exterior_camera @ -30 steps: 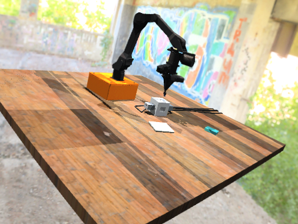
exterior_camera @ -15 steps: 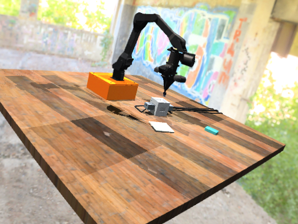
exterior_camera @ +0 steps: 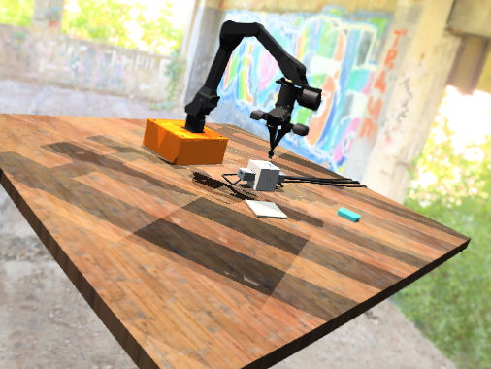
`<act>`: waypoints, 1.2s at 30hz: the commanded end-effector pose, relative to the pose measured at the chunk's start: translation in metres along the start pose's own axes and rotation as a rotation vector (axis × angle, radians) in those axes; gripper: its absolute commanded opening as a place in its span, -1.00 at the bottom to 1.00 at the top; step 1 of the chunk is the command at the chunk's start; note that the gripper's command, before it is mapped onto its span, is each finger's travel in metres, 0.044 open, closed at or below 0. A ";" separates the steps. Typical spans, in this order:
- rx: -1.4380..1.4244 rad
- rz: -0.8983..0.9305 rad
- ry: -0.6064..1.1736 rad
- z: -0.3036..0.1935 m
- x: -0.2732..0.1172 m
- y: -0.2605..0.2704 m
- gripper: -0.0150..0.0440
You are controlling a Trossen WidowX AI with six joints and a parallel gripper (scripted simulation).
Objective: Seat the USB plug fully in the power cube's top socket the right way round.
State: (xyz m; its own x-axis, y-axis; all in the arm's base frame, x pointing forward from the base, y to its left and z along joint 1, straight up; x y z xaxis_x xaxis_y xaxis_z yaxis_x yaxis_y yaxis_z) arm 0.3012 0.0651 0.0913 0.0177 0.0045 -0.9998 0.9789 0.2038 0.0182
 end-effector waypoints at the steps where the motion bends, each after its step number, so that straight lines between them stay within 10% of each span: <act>1: -0.116 -0.001 0.000 0.000 0.000 0.000 -0.49; 36: -1.032 0.000 0.001 0.000 0.000 0.000 -0.49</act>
State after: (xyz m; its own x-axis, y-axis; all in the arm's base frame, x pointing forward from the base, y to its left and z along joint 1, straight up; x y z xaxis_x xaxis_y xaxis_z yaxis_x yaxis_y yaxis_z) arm 0.3012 0.0651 0.0912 0.0175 0.0044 -0.9998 0.4107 0.9117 0.0112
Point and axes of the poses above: the point midway between the two fingers, 35 mm back from their tips, its own x axis out along the fingers, its own y axis across the jaws, z = x × y, the point moved 1 cm from there along -x, back along the fingers, and after that the axes turned 4 degrees about x, right-handed, at the moved point
